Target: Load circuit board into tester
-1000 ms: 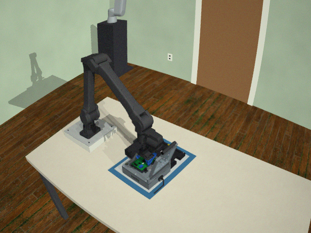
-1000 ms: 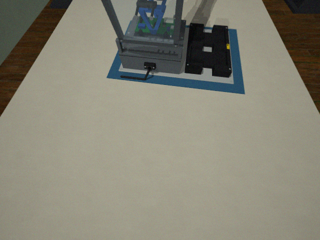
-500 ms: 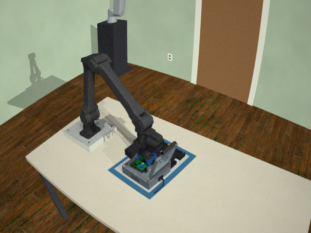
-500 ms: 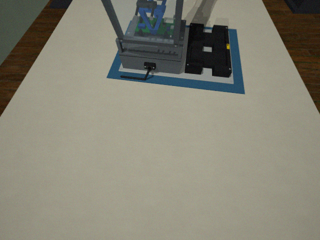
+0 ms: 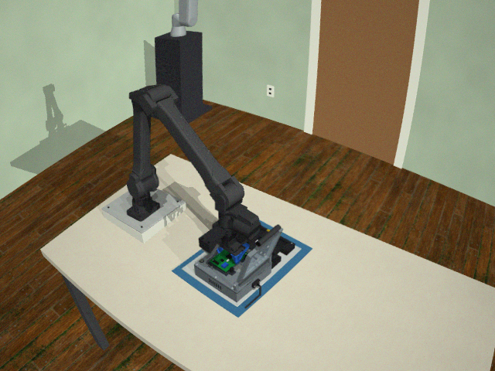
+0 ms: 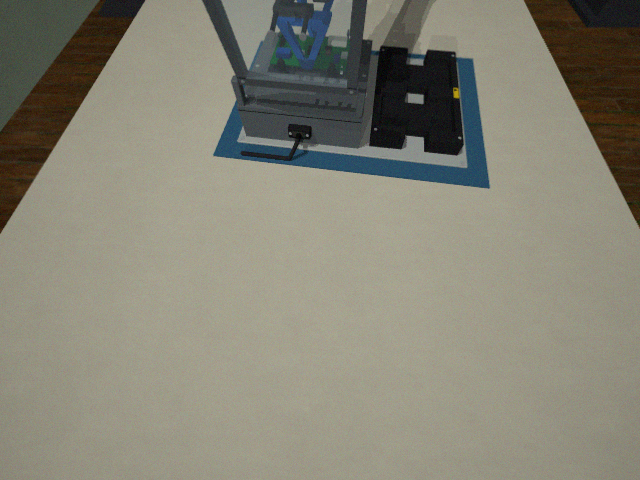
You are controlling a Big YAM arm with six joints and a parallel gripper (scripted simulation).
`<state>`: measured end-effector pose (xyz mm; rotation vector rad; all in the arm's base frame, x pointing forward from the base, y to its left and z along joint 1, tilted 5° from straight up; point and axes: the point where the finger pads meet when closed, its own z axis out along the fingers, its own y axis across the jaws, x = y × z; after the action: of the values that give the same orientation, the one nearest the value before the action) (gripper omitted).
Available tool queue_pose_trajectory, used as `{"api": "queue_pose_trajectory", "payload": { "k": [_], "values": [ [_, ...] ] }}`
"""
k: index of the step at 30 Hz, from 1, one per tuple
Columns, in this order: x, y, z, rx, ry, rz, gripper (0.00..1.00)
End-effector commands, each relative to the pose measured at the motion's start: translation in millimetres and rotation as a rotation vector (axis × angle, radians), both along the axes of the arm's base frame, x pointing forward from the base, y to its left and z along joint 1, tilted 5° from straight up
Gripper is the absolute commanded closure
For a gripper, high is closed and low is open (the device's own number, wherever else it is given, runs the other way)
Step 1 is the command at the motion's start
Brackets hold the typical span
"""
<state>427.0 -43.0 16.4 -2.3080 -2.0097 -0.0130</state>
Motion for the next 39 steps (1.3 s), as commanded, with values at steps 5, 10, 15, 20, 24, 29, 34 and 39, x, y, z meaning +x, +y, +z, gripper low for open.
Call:
{"api": "queue_pose_trajectory", "payload": {
  "k": [5, 10, 15, 20, 24, 29, 34, 39],
  "values": [
    [29.6, 0.2, 19.1, -0.011, -0.067, 0.003, 0.28],
    [29.8, 0.2, 18.1, -0.011, -0.066, 0.003, 0.28],
    [29.9, 0.2, 16.8, -0.011, -0.064, 0.003, 0.28],
    [29.9, 0.2, 16.2, -0.011, -0.064, 0.003, 0.28],
    [29.9, 0.2, 16.1, -0.011, -0.063, 0.003, 0.28],
    [30.1, 0.2, 15.2, -0.011, -0.063, 0.003, 0.28],
    [30.3, 0.2, 16.2, -0.011, -0.065, 0.004, 0.28],
    [30.5, 0.0, 19.2, -0.012, -0.070, 0.004, 0.28]
  ]
}}
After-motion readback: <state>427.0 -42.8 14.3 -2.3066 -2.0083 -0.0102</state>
